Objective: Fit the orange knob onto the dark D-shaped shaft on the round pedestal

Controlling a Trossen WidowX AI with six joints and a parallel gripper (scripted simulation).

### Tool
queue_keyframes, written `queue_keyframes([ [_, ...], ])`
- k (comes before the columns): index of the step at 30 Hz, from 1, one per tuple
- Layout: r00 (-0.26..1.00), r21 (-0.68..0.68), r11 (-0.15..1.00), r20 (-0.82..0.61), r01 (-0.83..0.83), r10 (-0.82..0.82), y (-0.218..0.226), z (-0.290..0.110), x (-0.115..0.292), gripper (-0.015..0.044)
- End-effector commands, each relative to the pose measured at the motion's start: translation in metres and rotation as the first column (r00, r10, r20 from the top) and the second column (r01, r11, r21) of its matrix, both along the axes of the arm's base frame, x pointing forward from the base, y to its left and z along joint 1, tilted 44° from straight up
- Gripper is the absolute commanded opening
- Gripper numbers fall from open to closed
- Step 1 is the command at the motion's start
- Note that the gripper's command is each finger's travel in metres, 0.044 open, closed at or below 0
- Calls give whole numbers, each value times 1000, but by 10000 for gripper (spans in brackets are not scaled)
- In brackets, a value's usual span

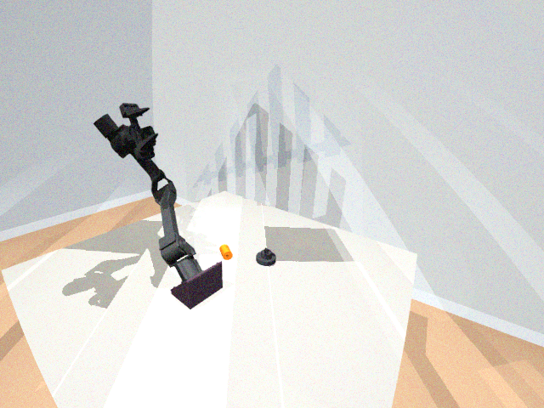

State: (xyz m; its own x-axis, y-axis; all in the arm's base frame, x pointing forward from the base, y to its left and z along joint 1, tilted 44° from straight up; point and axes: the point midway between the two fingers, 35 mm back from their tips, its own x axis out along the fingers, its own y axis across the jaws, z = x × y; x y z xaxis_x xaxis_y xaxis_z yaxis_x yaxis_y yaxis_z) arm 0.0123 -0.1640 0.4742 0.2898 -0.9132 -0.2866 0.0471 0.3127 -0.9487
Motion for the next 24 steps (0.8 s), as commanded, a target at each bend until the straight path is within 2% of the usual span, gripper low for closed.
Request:
queue_keyframes([
  [1, 1000, 3, 1000, 6, -6, 6, -1, -1, 0, 426],
  [3, 997, 34, 998, 64, -47, 44, -6, -6, 3, 440],
  [10, 888, 274, 943, 457, -191, 47, -35, -37, 16, 440],
  [12, 874, 298, 923, 479, -244, 76, -38, -47, 28, 440],
  [14, 823, 376, 879, 568, -293, 31, -46, -58, 37, 440],
  [19, 696, 560, 717, 703, -414, -146, -60, -89, 64, 440],
  [24, 633, 713, 461, 693, -529, -345, -59, -125, 109, 440],
])
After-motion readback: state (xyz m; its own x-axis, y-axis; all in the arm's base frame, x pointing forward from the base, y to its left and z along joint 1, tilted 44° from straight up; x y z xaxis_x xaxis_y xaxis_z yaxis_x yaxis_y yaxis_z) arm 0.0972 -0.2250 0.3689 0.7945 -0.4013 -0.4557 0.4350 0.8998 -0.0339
